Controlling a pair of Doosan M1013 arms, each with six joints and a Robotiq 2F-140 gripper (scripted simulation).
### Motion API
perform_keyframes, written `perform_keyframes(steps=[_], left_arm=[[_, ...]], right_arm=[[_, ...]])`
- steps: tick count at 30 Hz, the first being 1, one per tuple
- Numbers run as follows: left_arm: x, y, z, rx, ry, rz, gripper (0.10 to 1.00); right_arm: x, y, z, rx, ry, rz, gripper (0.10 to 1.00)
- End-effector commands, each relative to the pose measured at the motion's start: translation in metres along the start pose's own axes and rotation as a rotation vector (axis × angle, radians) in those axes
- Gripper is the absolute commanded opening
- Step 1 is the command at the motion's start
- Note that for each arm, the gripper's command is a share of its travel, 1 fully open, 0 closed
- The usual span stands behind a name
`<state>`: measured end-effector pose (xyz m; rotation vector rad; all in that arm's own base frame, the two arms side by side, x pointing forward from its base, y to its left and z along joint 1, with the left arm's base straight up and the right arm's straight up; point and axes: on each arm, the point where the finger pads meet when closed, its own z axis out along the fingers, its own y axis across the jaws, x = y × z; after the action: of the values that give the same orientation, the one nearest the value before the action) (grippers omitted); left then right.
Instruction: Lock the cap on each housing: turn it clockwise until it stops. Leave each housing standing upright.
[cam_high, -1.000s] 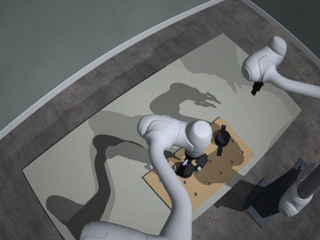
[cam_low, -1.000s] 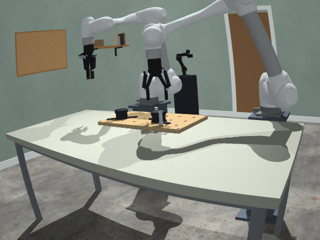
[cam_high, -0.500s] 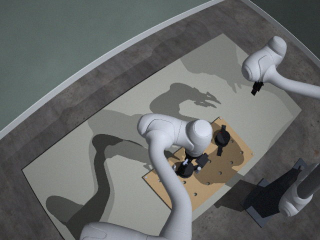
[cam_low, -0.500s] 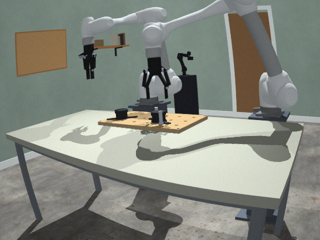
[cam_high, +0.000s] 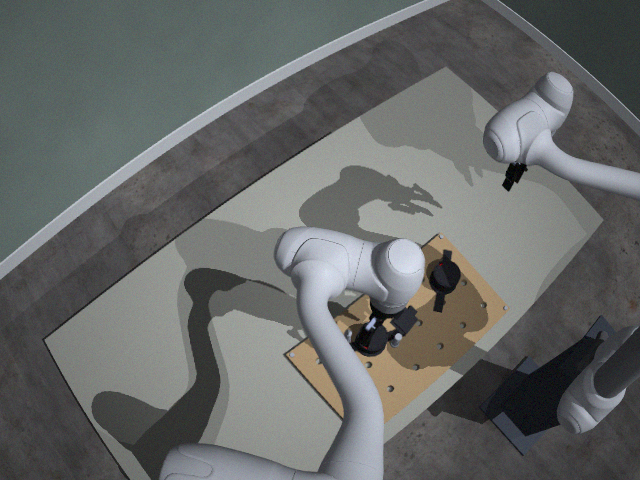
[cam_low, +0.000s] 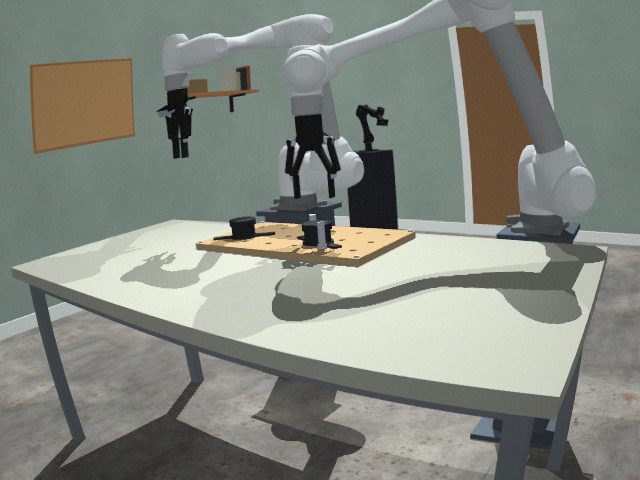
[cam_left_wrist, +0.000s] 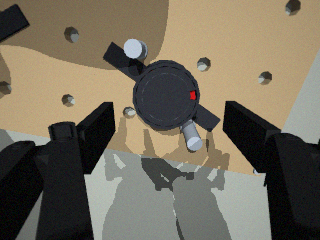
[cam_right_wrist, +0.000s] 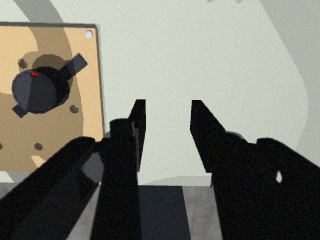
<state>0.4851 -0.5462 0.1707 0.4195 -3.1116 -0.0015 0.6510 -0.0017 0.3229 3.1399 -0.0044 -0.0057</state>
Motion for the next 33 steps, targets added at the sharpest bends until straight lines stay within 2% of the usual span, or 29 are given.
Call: perform_keyframes(steps=[1, 11, 16, 28, 33], left_arm=[[0.0, 0.0, -0.001, 0.001, -0.001, -0.021, 0.695], [0.0, 0.0, 0.006, 0.001, -0.002, -0.319, 0.695], [0.0, 0.0, 0.007, 0.002, -0.002, -0.357, 0.695], [0.0, 0.0, 0.015, 0.002, -0.004, -0.734, 0.695], [0.0, 0.0, 0.016, 0.003, -0.004, -0.772, 0.695]], right_arm=[[0.0, 0.0, -0.001, 0.0, 0.001, 0.0, 0.328], [0.0, 0.0, -0.001, 0.0, 0.001, 0.0, 0.328], [0.0, 0.0, -0.001, 0.0, 0.001, 0.0, 0.328], [0.0, 0.0, -0.001, 0.0, 0.001, 0.0, 0.328], [0.0, 0.0, -0.001, 0.0, 0.001, 0.0, 0.328]])
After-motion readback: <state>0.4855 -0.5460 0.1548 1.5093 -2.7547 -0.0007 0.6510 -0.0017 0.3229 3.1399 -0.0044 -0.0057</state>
